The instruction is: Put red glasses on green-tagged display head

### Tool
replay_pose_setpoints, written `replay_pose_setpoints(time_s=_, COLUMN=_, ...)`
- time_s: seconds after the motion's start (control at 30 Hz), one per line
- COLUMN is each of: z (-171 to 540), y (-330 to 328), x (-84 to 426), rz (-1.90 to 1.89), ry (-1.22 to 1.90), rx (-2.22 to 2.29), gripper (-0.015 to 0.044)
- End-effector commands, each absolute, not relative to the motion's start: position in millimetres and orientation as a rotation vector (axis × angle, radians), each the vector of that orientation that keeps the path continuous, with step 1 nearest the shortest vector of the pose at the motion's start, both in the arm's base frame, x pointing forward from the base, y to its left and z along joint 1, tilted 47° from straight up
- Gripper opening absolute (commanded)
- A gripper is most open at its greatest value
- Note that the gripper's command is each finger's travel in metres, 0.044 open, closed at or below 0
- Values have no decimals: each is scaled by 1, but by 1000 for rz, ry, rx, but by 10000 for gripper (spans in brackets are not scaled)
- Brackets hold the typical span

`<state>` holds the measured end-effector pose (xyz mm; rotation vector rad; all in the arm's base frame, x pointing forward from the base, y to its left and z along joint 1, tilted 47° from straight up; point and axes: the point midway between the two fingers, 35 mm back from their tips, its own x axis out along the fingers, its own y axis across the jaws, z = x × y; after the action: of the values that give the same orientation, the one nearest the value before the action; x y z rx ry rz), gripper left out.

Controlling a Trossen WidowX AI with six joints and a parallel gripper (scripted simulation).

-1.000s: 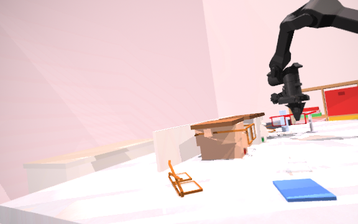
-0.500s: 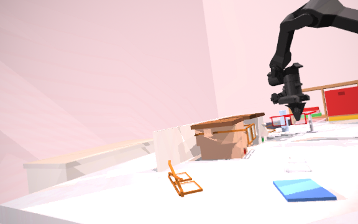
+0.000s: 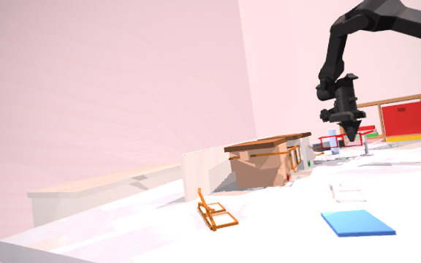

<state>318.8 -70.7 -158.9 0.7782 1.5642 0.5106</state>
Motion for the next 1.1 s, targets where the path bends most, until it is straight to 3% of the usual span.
replay_pose_setpoints(time_s=0.0, z=-156, y=-73, x=317, rz=509, ry=1559, rx=774, gripper=0)
replay_pose_setpoints(time_s=0.63, z=-115, y=-116, x=312, rz=490, ry=1568, rx=790, gripper=0)
replay_pose_setpoints(time_s=1.07, z=-113, y=-114, x=315, rz=174, ry=1690, rx=1091, gripper=0)
